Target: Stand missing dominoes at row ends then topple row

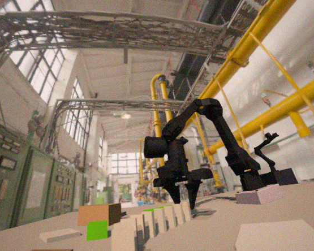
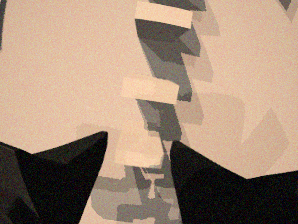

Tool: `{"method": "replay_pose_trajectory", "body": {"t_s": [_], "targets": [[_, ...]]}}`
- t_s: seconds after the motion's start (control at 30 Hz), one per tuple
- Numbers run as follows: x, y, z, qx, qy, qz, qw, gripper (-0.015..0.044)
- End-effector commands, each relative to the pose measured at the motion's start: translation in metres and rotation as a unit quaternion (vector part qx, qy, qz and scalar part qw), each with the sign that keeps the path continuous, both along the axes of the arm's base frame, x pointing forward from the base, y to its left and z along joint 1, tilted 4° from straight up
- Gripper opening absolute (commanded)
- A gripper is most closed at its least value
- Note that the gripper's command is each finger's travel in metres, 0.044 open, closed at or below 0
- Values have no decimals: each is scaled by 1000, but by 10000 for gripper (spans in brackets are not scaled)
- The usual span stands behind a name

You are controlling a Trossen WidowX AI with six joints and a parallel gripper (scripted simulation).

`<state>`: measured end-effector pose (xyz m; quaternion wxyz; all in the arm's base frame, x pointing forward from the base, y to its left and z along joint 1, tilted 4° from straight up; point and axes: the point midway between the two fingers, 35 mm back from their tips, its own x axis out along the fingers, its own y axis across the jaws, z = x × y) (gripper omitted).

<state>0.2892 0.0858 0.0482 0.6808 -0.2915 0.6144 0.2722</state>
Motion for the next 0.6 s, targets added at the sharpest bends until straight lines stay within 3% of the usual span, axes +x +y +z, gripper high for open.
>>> {"method": "replay_pose_trajectory", "body": {"t_s": [0.0, 0.17, 0.3, 0.57], "targets": [[0, 0, 0, -1, -1, -1, 1000, 317], [0, 0, 0, -1, -1, -1, 1000, 440], [1, 0, 9, -1, -1, -1, 1000, 440], [-10, 0, 123, 0, 0, 0, 1000, 440]]}}
